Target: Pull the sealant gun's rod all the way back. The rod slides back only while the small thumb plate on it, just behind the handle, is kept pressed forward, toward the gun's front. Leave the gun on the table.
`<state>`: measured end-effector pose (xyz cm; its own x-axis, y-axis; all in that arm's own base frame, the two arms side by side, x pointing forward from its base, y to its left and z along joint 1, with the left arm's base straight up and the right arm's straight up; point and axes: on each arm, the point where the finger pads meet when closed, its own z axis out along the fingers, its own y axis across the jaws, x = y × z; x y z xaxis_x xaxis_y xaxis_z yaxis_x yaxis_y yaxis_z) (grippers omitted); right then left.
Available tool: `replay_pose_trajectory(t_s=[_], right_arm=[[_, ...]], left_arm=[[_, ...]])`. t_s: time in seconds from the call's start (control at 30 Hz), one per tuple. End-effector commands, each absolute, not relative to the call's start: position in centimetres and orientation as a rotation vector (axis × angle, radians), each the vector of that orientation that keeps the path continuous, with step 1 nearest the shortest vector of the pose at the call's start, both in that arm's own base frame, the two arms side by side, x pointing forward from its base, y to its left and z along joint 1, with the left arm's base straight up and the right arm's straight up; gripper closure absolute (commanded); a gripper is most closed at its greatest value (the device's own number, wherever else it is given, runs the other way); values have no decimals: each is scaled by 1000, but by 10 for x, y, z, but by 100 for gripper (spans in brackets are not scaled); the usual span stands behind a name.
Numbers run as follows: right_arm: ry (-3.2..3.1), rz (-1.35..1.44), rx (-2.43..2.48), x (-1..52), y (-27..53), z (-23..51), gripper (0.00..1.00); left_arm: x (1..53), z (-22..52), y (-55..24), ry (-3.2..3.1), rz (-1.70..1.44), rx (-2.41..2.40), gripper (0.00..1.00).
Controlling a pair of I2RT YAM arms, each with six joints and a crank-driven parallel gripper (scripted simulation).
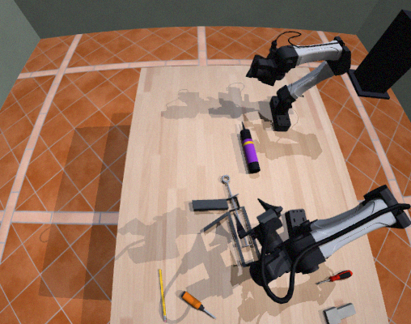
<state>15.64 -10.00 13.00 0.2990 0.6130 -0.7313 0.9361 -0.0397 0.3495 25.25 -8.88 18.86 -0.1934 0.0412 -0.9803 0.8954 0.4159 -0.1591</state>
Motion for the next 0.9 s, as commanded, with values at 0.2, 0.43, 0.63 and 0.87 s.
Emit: replay_pose_trajectory(t_s=[0.2, 0.43, 0.63, 0.87], right_arm=[[1398, -487, 1745, 158, -100, 132, 0], [1398, -487, 1745, 158, -100, 132, 0], [1390, -486, 1722, 161, -102, 136, 0], [1474, -425, 1429, 201, -89, 176, 0]], left_arm=[[253, 192, -89, 1559, -960, 862, 0], [253, 192, -89, 1559, -960, 862, 0], [257, 192, -87, 1568, -941, 863, 0], [269, 174, -82, 1701, -811, 785, 0]])
